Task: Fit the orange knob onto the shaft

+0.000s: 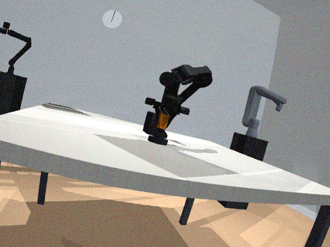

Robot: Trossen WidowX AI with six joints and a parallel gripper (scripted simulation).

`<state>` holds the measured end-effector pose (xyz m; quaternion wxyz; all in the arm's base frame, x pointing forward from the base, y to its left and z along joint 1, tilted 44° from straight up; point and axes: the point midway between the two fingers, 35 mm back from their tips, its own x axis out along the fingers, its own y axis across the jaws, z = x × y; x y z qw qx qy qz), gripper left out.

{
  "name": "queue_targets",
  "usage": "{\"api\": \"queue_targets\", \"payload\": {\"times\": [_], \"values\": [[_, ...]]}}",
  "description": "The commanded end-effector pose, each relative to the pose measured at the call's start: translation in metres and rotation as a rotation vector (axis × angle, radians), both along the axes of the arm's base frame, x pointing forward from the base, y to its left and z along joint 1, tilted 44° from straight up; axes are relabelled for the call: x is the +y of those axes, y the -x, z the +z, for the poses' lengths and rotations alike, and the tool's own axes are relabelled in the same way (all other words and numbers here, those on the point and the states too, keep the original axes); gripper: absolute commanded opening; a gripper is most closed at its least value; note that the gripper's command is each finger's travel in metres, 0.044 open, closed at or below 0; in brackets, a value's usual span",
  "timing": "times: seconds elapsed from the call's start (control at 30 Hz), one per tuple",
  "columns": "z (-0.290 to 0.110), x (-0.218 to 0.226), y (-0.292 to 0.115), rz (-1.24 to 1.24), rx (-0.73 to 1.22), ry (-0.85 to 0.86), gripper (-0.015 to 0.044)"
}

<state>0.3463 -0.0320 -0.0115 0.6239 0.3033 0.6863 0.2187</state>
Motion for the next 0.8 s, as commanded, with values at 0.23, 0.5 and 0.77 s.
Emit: {"api": "queue_targets", "payload": {"times": [0.23,0.5,0.77], "values": [[-0.0027,0.0018,0.0007,-0.004,0.0,0.001,0.0],[-0.0026,0.0017,0.0007,-0.004,0.0,0.001,0.0],[-0.0029,0.002,0.0007,0.029,-0.032,-0.001,0.0]]}}
